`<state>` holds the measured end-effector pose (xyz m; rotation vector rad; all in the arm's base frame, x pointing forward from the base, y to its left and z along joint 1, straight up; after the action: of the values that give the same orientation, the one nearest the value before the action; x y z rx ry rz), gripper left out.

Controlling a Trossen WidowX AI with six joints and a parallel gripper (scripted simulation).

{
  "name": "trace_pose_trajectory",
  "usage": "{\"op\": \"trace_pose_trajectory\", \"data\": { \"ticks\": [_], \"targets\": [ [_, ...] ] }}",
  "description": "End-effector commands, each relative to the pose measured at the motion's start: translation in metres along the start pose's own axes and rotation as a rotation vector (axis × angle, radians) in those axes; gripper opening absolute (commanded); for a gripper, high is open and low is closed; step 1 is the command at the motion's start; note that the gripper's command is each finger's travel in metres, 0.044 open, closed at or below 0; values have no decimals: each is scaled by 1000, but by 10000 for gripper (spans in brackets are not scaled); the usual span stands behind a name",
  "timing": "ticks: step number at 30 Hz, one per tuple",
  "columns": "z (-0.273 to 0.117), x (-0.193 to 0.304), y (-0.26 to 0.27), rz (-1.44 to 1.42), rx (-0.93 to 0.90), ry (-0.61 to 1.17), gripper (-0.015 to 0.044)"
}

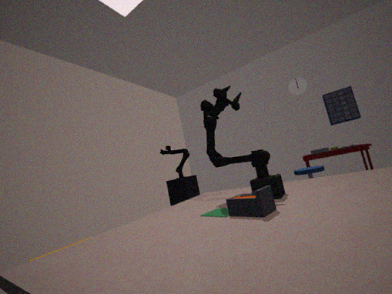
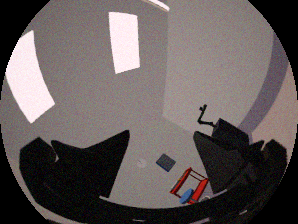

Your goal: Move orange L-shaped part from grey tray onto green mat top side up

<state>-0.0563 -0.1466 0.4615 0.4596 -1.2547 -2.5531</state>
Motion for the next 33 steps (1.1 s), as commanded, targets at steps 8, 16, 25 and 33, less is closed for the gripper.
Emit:
{"op": "trace_pose_trajectory", "data": {
  "ticks": [8,16,25,33],
  "targets": [
    [71,-45,-39,-93,254,-239,190],
    [111,-103,-85,-112,481,-512,180],
    [120,-199,-152,-167,878,-776,180],
    [74,-287,-213,-117,1319,-940,180]
  ]
}}
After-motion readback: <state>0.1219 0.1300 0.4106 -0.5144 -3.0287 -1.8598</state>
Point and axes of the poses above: the point midway between the two fingers, 35 mm back from their tips, its own z axis out along the fingers, its own y axis across the jaws, x = y × z, the point moved 9 cm from there along -z, back along the fingers, and after that the axes turned 5 degrees about z, right-handed, at the moved point
